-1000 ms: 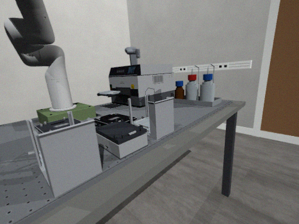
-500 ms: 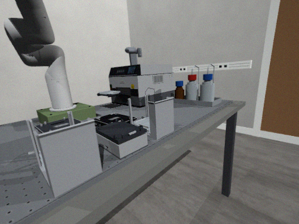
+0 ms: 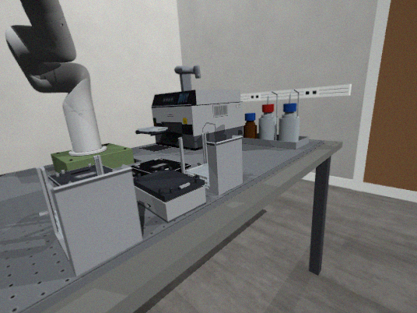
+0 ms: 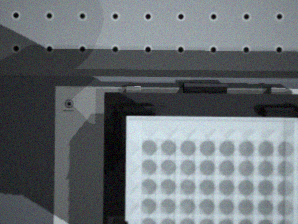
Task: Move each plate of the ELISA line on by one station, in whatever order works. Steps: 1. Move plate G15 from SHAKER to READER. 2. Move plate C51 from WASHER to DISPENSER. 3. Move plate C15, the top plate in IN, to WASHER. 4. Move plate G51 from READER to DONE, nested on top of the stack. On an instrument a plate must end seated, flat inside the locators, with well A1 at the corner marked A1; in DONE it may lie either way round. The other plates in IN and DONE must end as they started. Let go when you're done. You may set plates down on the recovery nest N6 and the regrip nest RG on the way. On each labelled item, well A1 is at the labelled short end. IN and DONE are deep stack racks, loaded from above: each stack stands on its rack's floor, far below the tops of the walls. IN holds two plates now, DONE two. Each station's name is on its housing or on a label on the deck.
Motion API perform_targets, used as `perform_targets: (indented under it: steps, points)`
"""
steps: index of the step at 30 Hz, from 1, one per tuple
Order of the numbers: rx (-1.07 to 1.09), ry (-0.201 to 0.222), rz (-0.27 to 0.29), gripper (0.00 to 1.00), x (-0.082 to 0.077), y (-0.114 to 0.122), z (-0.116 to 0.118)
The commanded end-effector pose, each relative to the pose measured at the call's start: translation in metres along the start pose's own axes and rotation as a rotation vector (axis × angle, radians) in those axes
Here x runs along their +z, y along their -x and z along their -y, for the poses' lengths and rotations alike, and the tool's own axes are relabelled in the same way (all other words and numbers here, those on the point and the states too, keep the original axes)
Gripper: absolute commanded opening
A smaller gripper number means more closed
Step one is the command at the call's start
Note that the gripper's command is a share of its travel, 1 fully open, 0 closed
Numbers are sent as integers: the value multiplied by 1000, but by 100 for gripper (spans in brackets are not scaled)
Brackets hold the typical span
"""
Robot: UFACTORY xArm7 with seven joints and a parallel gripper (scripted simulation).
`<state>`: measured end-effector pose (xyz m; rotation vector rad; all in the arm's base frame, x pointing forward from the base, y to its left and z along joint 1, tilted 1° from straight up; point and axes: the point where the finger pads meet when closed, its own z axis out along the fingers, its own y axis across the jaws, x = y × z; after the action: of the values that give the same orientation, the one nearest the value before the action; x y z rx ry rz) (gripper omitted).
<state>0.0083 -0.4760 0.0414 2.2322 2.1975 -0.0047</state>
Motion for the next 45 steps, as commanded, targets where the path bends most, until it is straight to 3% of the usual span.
perform_targets:
  steps: [1,21,22,45]
  points:
    - [0,0,4,0,0,1,0]
    - [0,0,4,0,3,1,0]
    - [0,0,4,100,3,1,0]
    - [0,0,4,100,-2,1,0]
